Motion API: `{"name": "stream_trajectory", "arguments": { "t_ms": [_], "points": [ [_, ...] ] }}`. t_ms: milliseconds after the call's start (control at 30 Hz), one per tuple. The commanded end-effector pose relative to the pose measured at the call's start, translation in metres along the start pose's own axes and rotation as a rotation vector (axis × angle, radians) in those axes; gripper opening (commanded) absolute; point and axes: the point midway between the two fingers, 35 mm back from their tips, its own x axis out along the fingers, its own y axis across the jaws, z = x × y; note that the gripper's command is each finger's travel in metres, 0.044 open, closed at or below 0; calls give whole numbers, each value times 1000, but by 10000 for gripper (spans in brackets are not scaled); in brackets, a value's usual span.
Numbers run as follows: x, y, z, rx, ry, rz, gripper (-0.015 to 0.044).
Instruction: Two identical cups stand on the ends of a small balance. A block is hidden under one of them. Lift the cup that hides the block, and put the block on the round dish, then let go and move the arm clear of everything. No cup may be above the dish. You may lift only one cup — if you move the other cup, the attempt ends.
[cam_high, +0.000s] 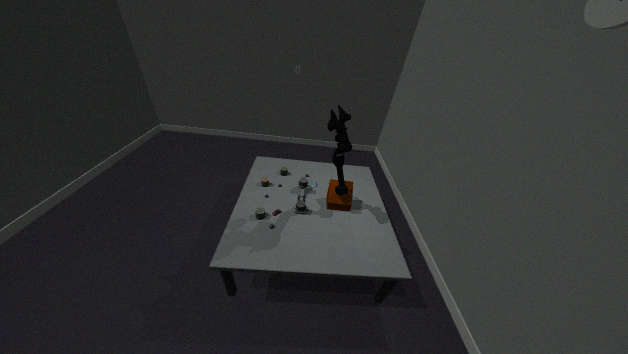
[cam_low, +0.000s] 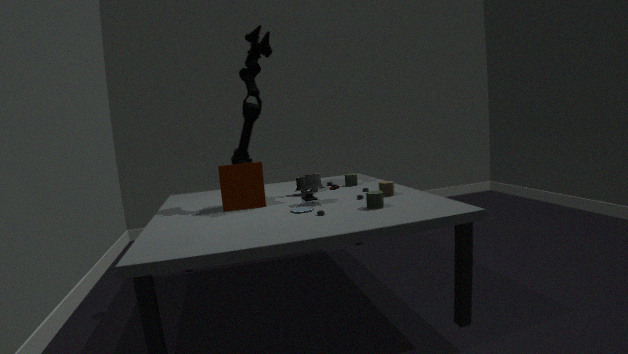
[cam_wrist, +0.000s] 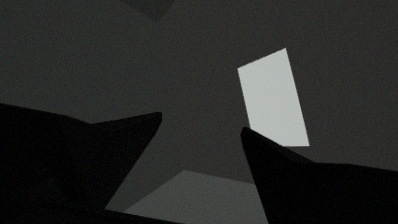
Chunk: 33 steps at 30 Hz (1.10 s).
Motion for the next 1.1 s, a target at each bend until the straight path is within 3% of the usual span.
{"name": "stream_trajectory", "arguments": {
  "t_ms": [0, 267, 1067],
  "points": [
    [-1, -2, 1, 1, -3, -5, 426],
    [-41, -72, 15, -40, -41, -213, 440],
    [-178, -215, -22, -545, 307, -758, 440]
  ]
}}
